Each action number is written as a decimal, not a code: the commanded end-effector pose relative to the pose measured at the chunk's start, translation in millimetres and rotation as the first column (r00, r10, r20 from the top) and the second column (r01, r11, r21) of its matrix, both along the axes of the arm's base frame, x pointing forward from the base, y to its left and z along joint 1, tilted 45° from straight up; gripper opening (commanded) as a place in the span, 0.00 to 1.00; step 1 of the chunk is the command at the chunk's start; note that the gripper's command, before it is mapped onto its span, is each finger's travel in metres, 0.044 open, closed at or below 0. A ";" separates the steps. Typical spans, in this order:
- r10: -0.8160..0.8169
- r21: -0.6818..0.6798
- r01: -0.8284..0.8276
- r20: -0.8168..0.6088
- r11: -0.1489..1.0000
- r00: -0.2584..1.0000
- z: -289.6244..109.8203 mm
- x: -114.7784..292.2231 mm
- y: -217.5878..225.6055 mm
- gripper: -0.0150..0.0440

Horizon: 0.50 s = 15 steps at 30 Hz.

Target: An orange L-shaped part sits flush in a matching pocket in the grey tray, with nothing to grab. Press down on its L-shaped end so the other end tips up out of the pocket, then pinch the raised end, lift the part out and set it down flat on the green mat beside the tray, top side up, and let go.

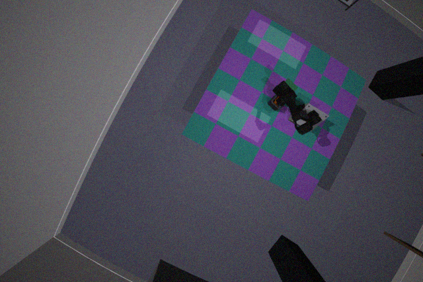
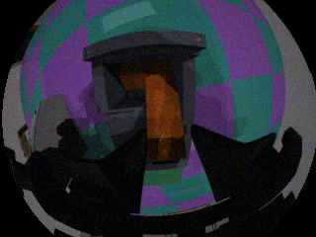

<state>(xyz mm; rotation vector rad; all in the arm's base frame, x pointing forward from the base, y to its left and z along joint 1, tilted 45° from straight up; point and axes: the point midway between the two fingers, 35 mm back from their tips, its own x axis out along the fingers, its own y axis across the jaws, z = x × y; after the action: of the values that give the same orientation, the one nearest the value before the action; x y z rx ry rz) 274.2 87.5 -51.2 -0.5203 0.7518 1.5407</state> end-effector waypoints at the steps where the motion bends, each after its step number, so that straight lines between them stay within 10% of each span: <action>1: 0.000 0.000 0.000 0.001 1.000 1.000 0.2 0.1 0.0 0.56; 15: 0.000 0.000 0.000 0.001 1.000 1.000 0.2 0.1 0.0 0.30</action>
<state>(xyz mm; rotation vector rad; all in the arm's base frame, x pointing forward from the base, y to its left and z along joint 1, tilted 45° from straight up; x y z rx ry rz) 273.8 87.6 -51.2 -0.5189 0.7533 1.5415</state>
